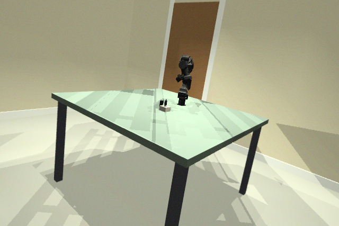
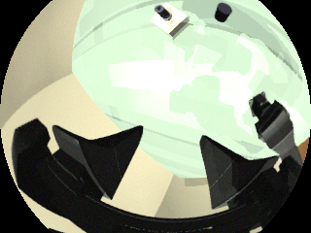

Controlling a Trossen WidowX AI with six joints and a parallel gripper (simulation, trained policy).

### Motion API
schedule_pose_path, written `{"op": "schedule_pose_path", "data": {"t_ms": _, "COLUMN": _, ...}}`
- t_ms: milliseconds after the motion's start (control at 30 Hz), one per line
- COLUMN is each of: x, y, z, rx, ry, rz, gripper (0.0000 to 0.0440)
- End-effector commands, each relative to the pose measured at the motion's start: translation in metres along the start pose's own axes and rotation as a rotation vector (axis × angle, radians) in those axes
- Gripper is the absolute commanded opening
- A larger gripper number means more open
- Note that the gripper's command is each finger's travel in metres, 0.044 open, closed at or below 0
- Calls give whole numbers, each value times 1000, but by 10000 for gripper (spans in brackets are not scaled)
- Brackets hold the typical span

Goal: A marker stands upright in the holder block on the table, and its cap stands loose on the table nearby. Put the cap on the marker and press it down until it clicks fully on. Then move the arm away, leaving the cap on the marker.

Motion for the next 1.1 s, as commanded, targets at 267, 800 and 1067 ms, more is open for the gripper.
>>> {"op": "schedule_pose_path", "data": {"t_ms": 267, "x": 3, "y": 36, "z": 7, "rx": -55, "ry": -22, "rz": -59, "gripper": 326}}
{"op": "schedule_pose_path", "data": {"t_ms": 800, "x": 11, "y": 83, "z": 8, "rx": -127, "ry": -49, "rz": -131, "gripper": 325}}
{"op": "schedule_pose_path", "data": {"t_ms": 1067, "x": 14, "y": 106, "z": 5, "rx": -162, "ry": -71, "rz": -164, "gripper": 325}}
Point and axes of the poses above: the point midway between the two fingers, 35 mm back from their tips, its own x axis back along the fingers, its own z axis across the jaws, y = z × x, the point moved 3 cm from there along x, back along the fingers, and after that the axes turned 1 degree about -x, right-handed, at the moved point
